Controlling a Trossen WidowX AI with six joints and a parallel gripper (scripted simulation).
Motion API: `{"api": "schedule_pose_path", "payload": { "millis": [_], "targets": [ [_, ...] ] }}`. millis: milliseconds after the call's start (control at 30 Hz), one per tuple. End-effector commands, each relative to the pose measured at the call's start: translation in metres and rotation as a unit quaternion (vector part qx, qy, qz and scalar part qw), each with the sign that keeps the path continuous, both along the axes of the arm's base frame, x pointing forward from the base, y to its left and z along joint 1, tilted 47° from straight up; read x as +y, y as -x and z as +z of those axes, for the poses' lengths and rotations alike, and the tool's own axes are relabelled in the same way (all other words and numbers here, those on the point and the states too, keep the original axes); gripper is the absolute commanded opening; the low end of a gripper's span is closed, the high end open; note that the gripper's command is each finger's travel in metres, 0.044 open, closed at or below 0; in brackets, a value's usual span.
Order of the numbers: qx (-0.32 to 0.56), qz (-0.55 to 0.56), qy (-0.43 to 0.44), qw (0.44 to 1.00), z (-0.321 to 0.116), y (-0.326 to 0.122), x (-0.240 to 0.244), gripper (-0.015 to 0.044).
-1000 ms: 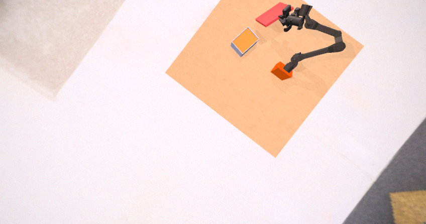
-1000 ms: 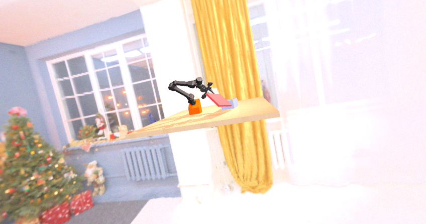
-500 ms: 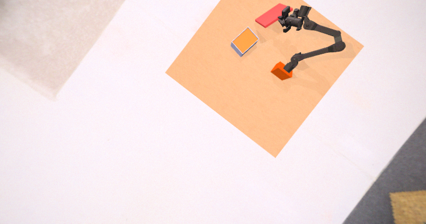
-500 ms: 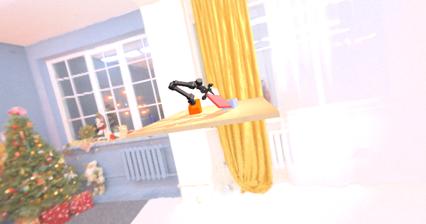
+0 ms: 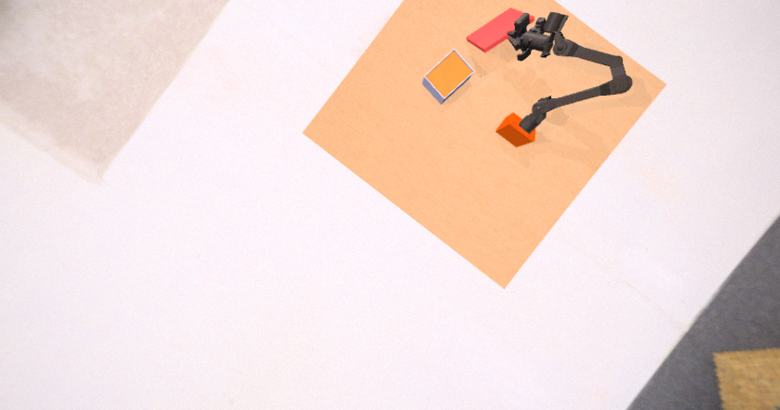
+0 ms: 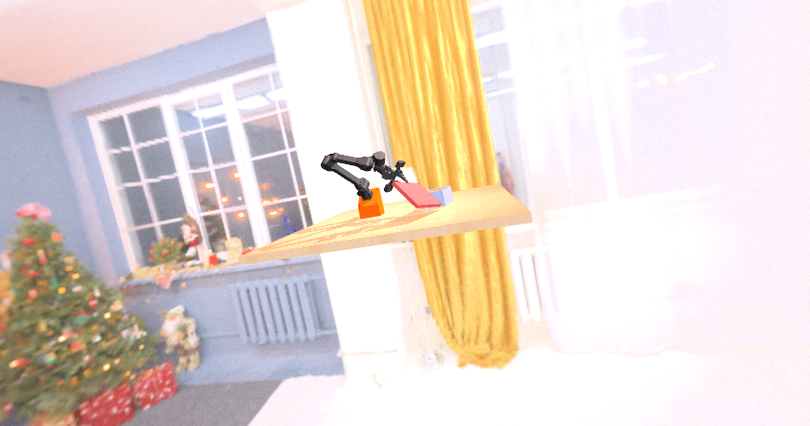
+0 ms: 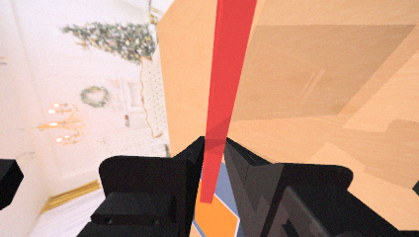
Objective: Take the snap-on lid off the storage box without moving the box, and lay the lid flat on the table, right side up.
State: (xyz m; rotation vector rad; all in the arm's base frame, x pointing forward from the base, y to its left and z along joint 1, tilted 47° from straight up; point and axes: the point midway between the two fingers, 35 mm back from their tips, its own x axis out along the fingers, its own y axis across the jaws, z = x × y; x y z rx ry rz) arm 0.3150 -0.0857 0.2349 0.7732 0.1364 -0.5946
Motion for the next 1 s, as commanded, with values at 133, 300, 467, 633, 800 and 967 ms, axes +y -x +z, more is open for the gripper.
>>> {"api": "schedule_pose_path", "payload": {
  "millis": [133, 300, 467, 633, 800, 967],
  "targets": [
    [-0.001, 0.006, 0.001, 1.000, -0.004, -0.002, -0.003, 0.0000],
    [-0.001, 0.006, 0.001, 1.000, -0.007, -0.002, -0.006, 0.0000],
    [-0.001, 0.006, 0.001, 1.000, -0.010, -0.003, -0.009, 0.0000],
    [-0.001, 0.006, 0.001, 1.000, -0.013, -0.003, -0.011, 0.0000],
    [-0.001, 0.006, 0.001, 1.000, -0.015, -0.004, -0.014, 0.0000],
    [-0.001, 0.006, 0.001, 1.000, -0.018, -0.004, -0.017, 0.0000]
  ]
}}
